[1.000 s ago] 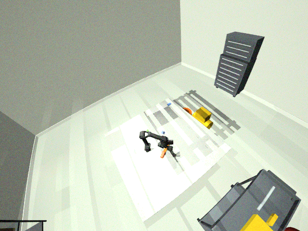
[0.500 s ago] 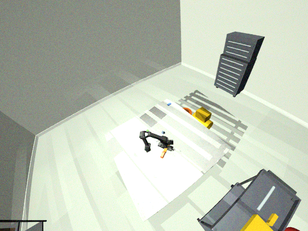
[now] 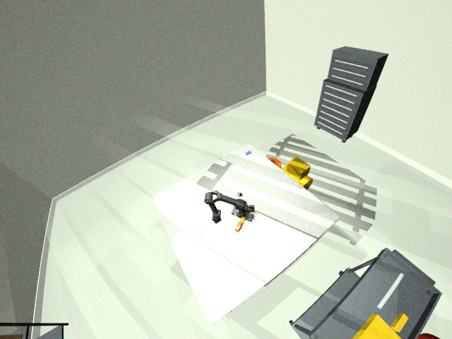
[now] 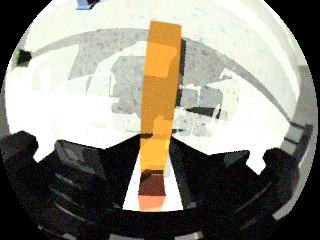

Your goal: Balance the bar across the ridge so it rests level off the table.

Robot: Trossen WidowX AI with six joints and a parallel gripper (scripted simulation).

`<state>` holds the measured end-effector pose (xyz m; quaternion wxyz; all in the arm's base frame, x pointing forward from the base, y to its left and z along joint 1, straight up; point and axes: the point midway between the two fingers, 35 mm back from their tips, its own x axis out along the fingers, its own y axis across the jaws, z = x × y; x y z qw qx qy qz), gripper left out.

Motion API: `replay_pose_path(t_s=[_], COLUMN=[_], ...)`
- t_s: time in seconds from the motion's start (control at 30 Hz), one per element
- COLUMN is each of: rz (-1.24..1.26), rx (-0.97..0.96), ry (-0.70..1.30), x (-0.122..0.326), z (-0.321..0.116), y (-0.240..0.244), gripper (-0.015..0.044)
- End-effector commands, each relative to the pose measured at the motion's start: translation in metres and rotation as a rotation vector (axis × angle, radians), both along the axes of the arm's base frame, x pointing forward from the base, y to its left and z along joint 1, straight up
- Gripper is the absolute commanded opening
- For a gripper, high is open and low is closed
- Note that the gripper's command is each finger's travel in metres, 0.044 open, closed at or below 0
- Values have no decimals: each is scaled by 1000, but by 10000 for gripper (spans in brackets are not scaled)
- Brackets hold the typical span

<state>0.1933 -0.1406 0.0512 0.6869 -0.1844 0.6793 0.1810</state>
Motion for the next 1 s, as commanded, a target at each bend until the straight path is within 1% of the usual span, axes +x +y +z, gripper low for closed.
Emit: replay_pose_path(t_s=[0.0, 0.97], rz=[1, 5], rx=[-8, -12], ry=[-9, -8], x=[3, 1], z=[11, 84], y=[-2, -1], gripper=[0, 0])
